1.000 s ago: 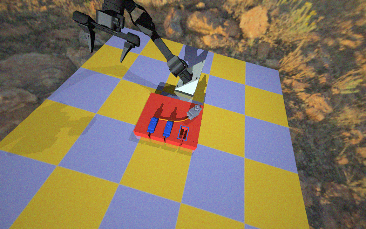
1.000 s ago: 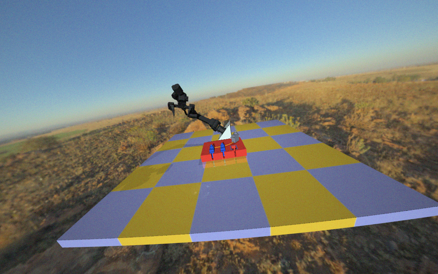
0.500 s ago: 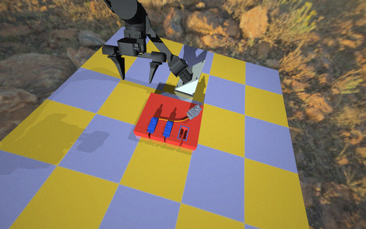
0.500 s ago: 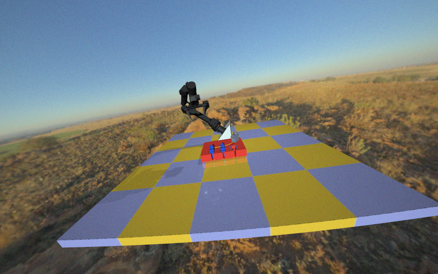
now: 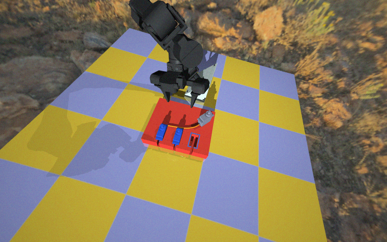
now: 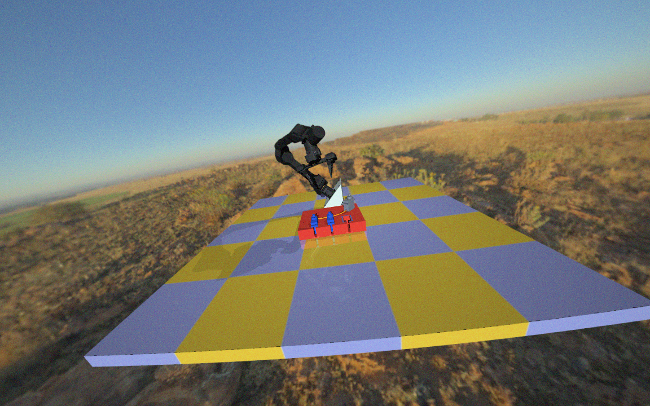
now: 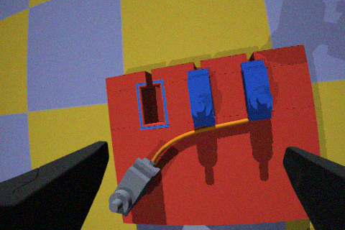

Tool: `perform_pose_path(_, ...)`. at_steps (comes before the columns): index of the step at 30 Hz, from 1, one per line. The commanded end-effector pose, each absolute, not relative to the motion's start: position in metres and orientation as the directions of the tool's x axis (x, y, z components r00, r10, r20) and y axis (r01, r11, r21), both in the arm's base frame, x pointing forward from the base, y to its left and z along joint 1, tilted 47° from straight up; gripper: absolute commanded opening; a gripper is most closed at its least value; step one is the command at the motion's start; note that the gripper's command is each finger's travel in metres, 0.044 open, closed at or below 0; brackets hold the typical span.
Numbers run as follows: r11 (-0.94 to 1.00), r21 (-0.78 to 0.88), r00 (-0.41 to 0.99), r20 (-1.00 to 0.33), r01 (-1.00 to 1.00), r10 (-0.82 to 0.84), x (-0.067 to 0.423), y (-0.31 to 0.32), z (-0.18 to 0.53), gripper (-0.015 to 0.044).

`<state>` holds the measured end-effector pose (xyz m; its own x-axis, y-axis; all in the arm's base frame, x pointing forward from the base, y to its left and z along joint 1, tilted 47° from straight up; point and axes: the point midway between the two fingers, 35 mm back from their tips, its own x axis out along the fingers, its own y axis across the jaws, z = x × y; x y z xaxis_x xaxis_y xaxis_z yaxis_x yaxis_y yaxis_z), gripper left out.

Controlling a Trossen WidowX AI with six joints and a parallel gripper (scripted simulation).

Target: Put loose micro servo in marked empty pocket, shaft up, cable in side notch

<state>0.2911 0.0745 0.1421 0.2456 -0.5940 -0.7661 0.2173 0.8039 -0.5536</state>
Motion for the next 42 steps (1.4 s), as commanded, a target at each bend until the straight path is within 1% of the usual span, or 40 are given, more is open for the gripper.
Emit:
perform_pose_path(1,0.773,-0.548,0.163,-0.772,0.319,-0.614,0.282,0.083,0.108,0.0440)
perform_pose_path(8,0.670,-0.561,0.036,-0.753,0.486,-0.657,0.264,0.091,0.058,0.0440)
perform_pose_path(17,0.467,-0.588,-0.109,-0.690,0.660,-0.716,0.239,0.092,0.006,0.0440)
perform_pose_path(42,0.462,-0.589,-0.111,-0.688,0.663,-0.717,0.235,0.066,-0.019,0.0440)
